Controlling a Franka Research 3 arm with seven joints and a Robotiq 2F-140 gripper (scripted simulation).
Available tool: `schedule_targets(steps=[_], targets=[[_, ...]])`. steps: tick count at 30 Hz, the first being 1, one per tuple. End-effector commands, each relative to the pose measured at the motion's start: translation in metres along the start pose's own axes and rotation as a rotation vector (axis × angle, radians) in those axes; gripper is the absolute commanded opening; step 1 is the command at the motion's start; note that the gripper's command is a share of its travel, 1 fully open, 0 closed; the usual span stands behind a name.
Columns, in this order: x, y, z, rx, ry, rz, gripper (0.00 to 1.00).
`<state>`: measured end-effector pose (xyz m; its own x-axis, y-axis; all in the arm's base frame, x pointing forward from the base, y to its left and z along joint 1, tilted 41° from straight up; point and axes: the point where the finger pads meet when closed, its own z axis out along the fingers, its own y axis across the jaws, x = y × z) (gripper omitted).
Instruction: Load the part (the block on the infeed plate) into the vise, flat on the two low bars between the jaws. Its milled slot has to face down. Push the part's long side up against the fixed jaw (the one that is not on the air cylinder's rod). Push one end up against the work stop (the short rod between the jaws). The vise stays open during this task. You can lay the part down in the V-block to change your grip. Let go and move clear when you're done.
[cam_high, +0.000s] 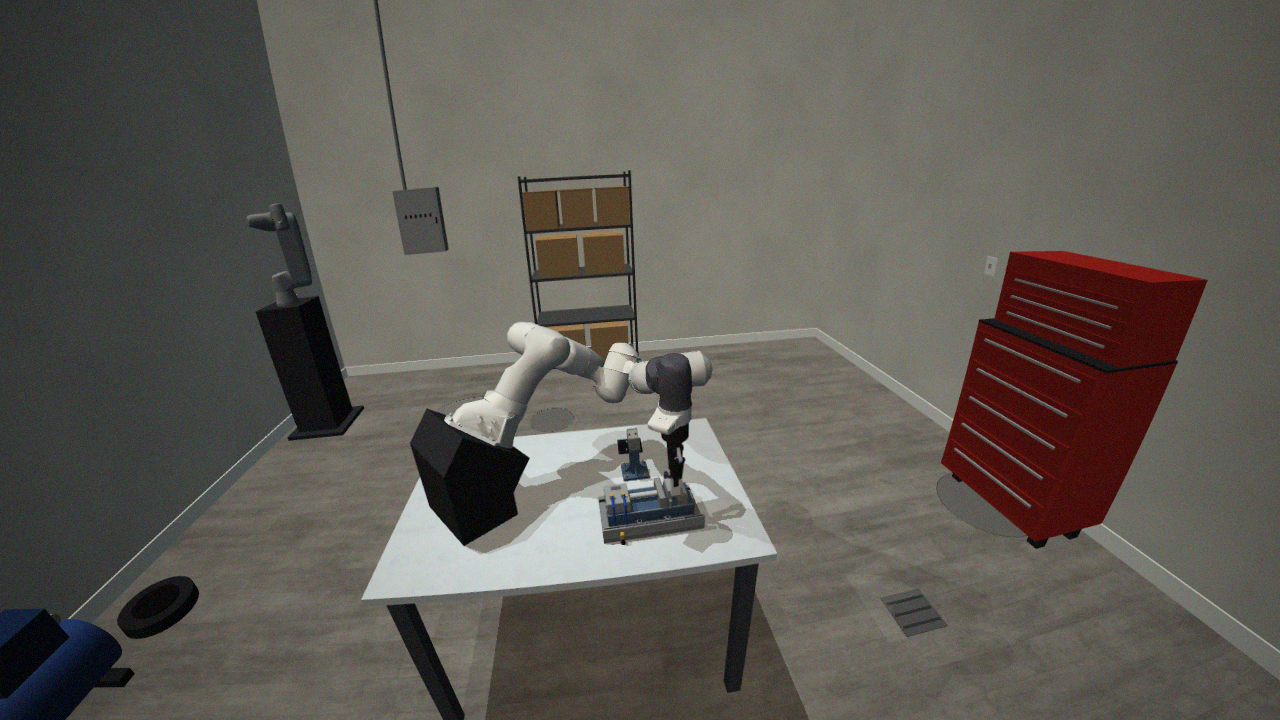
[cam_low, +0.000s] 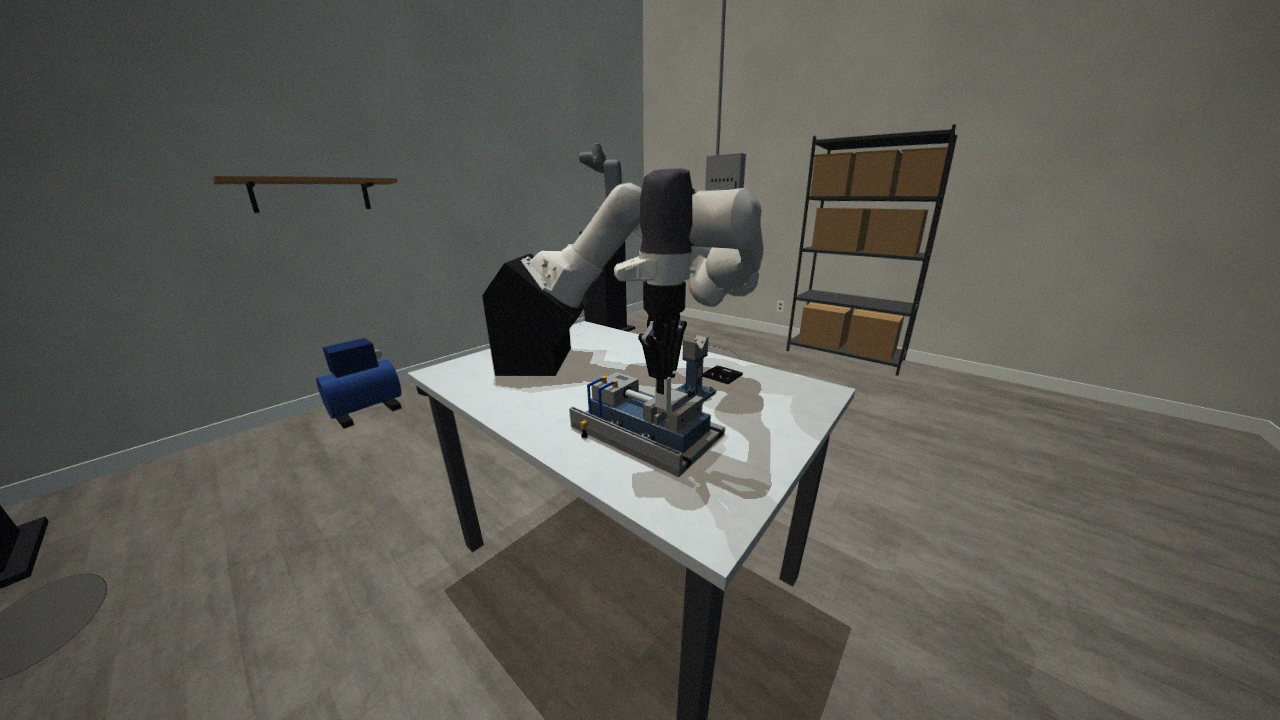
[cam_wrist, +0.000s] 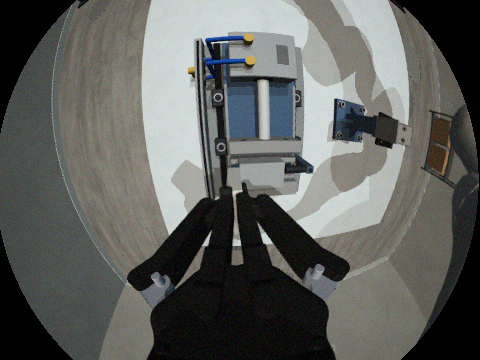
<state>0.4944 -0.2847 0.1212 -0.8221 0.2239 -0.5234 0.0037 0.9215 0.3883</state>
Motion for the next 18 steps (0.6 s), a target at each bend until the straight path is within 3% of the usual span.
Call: schedule_targets(steps=[1,18], targets=[[0.0006,0.0015,-0.0005,0.001,0.002,0.009,0.0],[0.0005,0.0051,-0.0005,0.001,0.002,0.009,0.0]])
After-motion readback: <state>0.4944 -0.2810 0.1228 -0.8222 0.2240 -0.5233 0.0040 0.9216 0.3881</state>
